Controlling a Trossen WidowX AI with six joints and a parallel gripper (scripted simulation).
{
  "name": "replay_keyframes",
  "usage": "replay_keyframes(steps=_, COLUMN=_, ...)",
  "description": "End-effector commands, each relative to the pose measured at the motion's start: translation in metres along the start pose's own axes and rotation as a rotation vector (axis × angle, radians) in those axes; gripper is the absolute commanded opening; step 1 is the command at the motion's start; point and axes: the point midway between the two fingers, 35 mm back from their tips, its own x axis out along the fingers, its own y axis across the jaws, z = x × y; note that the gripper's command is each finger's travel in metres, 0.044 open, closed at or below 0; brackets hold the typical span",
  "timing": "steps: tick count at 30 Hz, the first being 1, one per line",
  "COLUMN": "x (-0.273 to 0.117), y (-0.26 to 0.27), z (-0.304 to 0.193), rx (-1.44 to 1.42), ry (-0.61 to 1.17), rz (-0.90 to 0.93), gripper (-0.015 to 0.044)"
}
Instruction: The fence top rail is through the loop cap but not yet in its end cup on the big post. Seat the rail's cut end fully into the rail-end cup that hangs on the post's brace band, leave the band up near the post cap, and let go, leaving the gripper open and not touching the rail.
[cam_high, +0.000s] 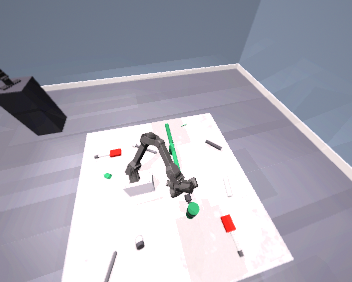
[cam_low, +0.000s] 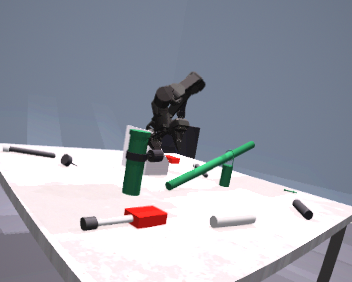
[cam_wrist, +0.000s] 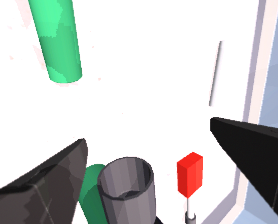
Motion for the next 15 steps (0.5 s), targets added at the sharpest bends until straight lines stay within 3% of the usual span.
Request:
replay_keyframes(steps=1, x=-0.003, y=0.001, z=0.005, rx=0.012, ry=0.002, rz=0.007, gripper=0.044)
replay_keyframes(steps=4, x=-0.009, y=-0.006, z=0.01, rx=0.134, ry=0.004, rz=0.0, gripper=0.044)
replay_keyframes(steps=15, x=-0.064, y=-0.03, z=0.084, rx=1.165, ry=0.036, rz=-0.011, gripper=0.044)
